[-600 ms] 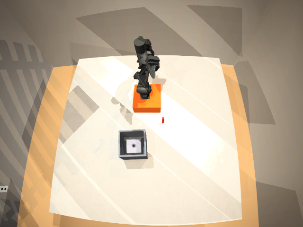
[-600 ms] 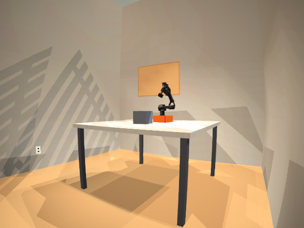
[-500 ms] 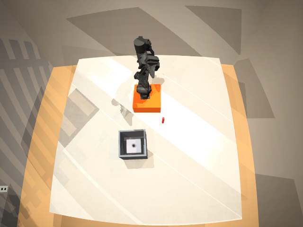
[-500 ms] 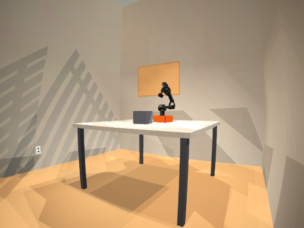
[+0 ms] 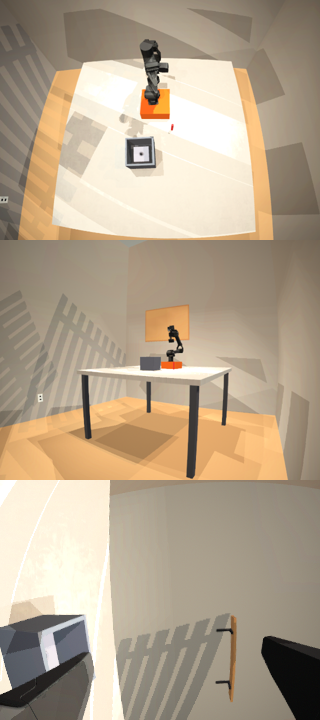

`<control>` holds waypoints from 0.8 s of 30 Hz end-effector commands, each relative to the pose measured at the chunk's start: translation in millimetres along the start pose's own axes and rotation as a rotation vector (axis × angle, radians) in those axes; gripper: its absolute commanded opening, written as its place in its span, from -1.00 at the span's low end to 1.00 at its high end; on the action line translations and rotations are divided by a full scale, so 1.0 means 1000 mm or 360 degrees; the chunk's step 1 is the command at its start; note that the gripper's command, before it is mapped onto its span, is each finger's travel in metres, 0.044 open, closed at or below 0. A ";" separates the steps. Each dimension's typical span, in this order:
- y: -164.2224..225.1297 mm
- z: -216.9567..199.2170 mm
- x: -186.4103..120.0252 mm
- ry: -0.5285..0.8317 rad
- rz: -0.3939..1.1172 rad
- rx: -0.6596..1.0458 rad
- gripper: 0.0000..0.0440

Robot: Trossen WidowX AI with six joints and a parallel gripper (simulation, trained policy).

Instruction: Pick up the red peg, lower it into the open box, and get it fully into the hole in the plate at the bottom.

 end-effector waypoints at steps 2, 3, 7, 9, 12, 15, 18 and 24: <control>0.001 -0.003 0.003 -0.0048 0.0012 0.0233 1.00; 0.002 -0.004 0.004 -0.0060 0.0015 0.0287 1.00; 0.003 -0.007 0.008 -0.0108 0.0030 0.0502 1.00; 0.004 -0.008 0.011 -0.0133 0.0041 0.0609 1.00; 0.005 -0.010 0.014 -0.0170 0.0060 0.0770 1.00; 0.006 -0.011 0.018 -0.0207 0.0084 0.0929 1.00; 0.006 -0.013 0.022 -0.0245 0.0113 0.1088 1.00; 0.008 -0.016 0.031 -0.0321 0.0186 0.1402 1.00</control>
Point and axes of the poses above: the point midway between the two fingers, 35 mm back from their tips, its own x axis out along the fingers, its own z axis across the jaws, y = z × x, the point moved 10 cm from there along -x, back along the fingers, and after that the axes turned 10 degrees about x, right-handed, at the moved point
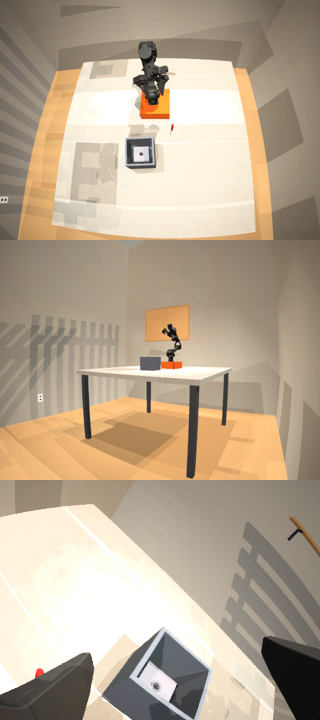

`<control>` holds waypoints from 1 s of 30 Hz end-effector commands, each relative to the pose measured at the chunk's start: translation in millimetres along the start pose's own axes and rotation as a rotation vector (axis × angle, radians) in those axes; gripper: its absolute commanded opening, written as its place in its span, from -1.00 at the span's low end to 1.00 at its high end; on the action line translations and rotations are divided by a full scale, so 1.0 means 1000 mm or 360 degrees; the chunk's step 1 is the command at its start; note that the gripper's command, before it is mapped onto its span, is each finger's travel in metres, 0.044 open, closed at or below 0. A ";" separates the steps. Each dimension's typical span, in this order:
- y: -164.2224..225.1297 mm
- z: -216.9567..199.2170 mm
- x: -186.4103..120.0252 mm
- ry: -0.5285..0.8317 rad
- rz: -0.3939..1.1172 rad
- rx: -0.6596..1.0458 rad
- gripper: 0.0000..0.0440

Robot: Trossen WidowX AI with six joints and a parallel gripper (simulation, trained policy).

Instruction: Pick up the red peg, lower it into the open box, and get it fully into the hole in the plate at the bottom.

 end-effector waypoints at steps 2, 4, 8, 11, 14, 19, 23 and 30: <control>-0.002 -0.003 0.006 -0.0037 0.0060 0.0227 1.00; -0.002 -0.004 0.009 -0.0047 0.0091 0.0333 1.00; -0.003 -0.007 0.015 -0.0034 0.0152 0.0545 1.00; -0.005 -0.009 0.020 -0.0058 0.0200 0.0699 1.00; -0.008 -0.011 0.026 -0.0091 0.0246 0.0853 1.00; -0.013 -0.013 0.036 -0.0143 0.0346 0.1103 1.00; -0.017 -0.013 0.046 -0.0175 0.0444 0.1297 1.00; -0.023 -0.012 0.067 -0.0202 0.0653 0.1619 1.00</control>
Point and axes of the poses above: the point midway between the two fingers, 35 mm back from their tips, its own x axis out along the fingers, its own z axis across the jaws, y = z × x, the point moved 10 cm from there along -x, back along the fingers, and after that the axes turned 10 degrees about x, right-handed, at the moved point
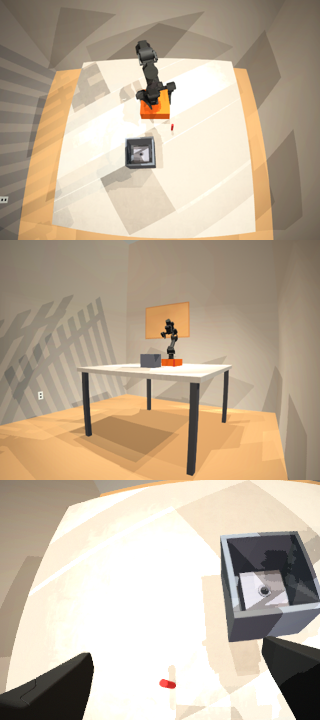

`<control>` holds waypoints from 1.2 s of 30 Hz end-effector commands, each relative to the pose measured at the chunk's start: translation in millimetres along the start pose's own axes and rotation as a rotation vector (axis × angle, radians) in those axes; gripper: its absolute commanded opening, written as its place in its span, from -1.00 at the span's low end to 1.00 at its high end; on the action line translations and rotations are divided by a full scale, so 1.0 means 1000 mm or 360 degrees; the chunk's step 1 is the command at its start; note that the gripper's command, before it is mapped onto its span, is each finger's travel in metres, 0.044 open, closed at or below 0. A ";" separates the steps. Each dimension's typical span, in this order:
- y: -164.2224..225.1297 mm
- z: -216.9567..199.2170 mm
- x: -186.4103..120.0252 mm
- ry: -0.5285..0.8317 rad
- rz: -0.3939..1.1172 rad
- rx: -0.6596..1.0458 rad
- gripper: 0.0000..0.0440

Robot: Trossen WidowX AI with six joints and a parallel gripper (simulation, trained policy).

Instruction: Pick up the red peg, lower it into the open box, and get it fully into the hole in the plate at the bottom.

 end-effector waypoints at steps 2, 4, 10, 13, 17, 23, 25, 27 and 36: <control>-0.006 0.005 0.012 0.0027 0.0118 0.0204 1.00; -0.008 0.007 0.018 0.0045 0.0174 0.0296 1.00; -0.012 0.014 0.038 0.0122 0.0328 0.0559 1.00; -0.013 0.017 0.048 0.0173 0.0397 0.0682 1.00; -0.013 0.021 0.062 0.0250 0.0481 0.0840 1.00; -0.010 0.027 0.081 0.0385 0.0590 0.1065 1.00; -0.008 0.029 0.087 0.0434 0.0621 0.1137 1.00; -0.006 0.031 0.094 0.0485 0.0650 0.1208 1.00; 0.006 0.038 0.120 0.0730 0.0741 0.1504 1.00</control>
Point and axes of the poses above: the point midway between the two fingers, 35 mm back from their tips, its own x axis out along the fingers, its own z axis across the jaws, y = z × x, the point moved 10 cm from there along -x, back along the fingers, and after that the axes turned 10 degrees about x, right-handed, at the moved point
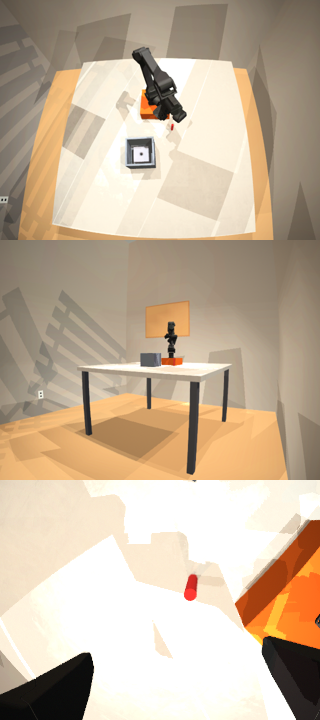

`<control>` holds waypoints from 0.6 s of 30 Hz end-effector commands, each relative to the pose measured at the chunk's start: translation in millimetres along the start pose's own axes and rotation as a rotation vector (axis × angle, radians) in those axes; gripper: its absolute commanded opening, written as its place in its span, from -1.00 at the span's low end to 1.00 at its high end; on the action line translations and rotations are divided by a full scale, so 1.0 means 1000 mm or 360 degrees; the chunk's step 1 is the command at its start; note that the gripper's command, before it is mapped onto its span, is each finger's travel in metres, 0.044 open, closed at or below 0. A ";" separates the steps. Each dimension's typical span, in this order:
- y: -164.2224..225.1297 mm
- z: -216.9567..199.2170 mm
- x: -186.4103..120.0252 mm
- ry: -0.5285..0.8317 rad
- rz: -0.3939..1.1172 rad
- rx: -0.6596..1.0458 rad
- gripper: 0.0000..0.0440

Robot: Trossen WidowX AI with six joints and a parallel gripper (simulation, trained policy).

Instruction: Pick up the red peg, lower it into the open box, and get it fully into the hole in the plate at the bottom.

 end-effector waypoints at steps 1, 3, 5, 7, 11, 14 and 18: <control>0.003 0.002 0.012 0.0089 0.0013 0.0120 1.00; 0.005 0.003 0.018 0.0131 0.0015 0.0187 1.00; 0.007 0.004 0.024 0.0172 0.0013 0.0251 1.00; 0.009 0.005 0.030 0.0211 0.0008 0.0310 1.00; 0.012 0.006 0.043 0.0286 -0.0010 0.0413 1.00; 0.014 0.007 0.052 0.0336 -0.0032 0.0473 1.00; 0.016 0.007 0.065 0.0394 -0.0064 0.0529 1.00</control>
Point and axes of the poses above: the point midway between the two fingers, 35 mm back from their tips, its own x axis out along the fingers, its own z axis across the jaws, y = z × x, the point moved 10 cm from there along -x, back along the fingers, and after that the axes turned 10 degrees about x, right-handed, at the moved point
